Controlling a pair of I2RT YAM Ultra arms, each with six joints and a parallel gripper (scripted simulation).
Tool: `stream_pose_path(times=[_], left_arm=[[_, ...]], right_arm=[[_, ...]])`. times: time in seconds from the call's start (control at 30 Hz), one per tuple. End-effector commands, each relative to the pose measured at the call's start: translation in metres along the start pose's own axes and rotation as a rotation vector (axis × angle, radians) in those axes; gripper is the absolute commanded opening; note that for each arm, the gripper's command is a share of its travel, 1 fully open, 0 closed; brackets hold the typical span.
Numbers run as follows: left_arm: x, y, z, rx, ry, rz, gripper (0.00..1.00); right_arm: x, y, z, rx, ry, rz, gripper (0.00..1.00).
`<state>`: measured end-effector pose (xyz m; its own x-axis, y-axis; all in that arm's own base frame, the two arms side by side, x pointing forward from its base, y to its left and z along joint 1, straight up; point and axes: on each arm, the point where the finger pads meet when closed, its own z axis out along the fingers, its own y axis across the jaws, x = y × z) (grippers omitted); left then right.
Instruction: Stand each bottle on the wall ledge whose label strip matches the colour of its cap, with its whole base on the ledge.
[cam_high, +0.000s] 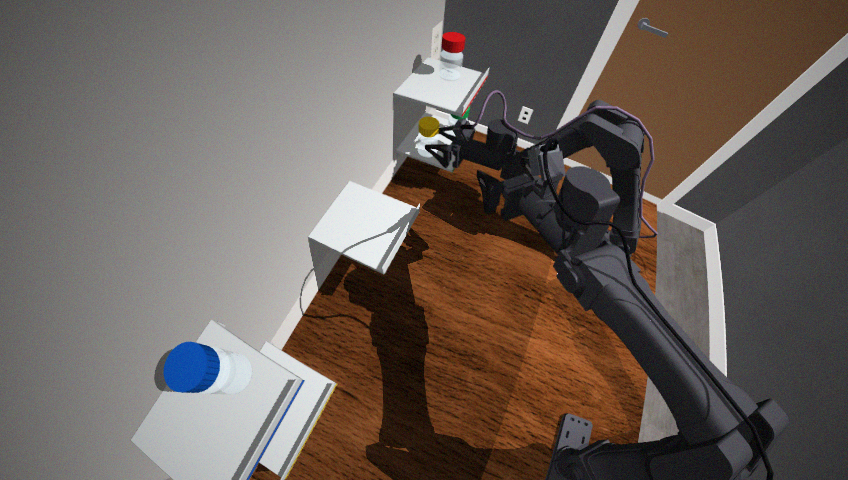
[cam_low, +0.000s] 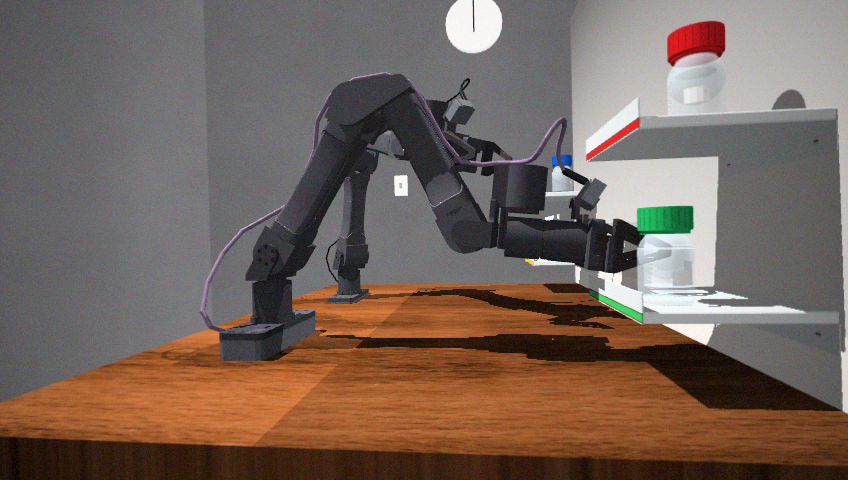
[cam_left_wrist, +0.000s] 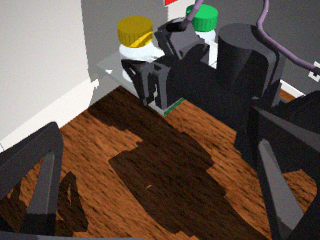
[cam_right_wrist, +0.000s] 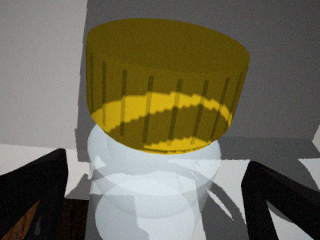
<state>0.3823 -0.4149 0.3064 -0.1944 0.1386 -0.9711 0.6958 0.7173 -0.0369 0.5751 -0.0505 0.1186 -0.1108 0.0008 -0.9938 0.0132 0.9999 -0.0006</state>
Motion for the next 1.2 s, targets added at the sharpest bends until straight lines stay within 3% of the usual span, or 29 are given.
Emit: stream_pose_path(times=[0.0,0.33,0.37,1.1,1.17], left_arm=[[-0.0073,-0.0016,-0.0023,0.003,-0.007,-0.001,1.00],[-0.0073,-0.0016,-0.0023,0.003,-0.007,-0.001,1.00],[-0.0073,-0.0016,-0.0023,0.003,-0.007,-0.001,1.00],[-0.0073,-0.0016,-0.0023,0.003,-0.007,-0.001,1.00],[-0.0073,-0.0016,-0.0023,0.003,-0.007,-0.001,1.00]], right_arm=[[-0.0069,0.0035,0.0105,0.002,-0.007,0.004,0.81],[-0.0099,0.0035,0.0102,0.002,-0.012,0.004,0.81],[-0.0099,0.0035,0.0102,0.002,-0.012,0.004,0.72],[-0.0155,0.0005,0.0039,0.000,-0.028,0.001,0.47],[-0.0155,0.0005,0.0039,0.000,-0.028,0.001,0.24]])
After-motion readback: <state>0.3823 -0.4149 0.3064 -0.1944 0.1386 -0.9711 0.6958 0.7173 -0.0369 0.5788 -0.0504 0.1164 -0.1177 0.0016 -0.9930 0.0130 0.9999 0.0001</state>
